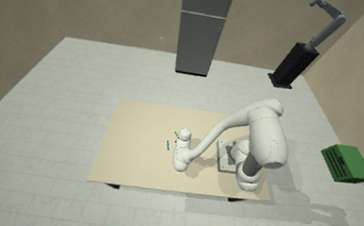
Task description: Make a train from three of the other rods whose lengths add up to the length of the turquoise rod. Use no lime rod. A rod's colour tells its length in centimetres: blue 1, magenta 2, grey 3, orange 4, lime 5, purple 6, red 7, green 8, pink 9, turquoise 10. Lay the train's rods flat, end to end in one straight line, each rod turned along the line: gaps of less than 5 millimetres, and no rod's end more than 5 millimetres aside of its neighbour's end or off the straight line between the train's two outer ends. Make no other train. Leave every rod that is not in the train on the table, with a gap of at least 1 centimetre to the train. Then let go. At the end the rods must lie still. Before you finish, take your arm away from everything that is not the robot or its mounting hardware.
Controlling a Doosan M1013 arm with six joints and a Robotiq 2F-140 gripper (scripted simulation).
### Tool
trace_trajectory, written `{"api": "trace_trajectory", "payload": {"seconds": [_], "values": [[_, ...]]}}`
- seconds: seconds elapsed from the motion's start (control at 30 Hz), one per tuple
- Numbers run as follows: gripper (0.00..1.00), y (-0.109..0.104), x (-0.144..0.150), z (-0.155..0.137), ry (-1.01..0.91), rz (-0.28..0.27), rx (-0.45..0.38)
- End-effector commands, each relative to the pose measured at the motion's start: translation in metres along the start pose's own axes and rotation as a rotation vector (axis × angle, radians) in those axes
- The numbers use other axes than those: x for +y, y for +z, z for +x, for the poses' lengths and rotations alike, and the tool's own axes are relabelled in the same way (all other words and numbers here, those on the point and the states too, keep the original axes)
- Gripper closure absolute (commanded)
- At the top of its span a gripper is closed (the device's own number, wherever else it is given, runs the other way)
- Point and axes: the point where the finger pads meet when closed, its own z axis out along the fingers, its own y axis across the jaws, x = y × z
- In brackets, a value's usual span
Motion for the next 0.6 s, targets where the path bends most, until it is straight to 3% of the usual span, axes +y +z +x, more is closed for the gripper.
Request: {"api": "trace_trajectory", "payload": {"seconds": [0.0, 0.57], "values": [[0.97, 0.0017, 0.0026, 0.0019, 0.004, 0.001, 0.005], [0.97, 0.0062, 0.0026, 0.0019, 0.004, 0.001, 0.005]]}}
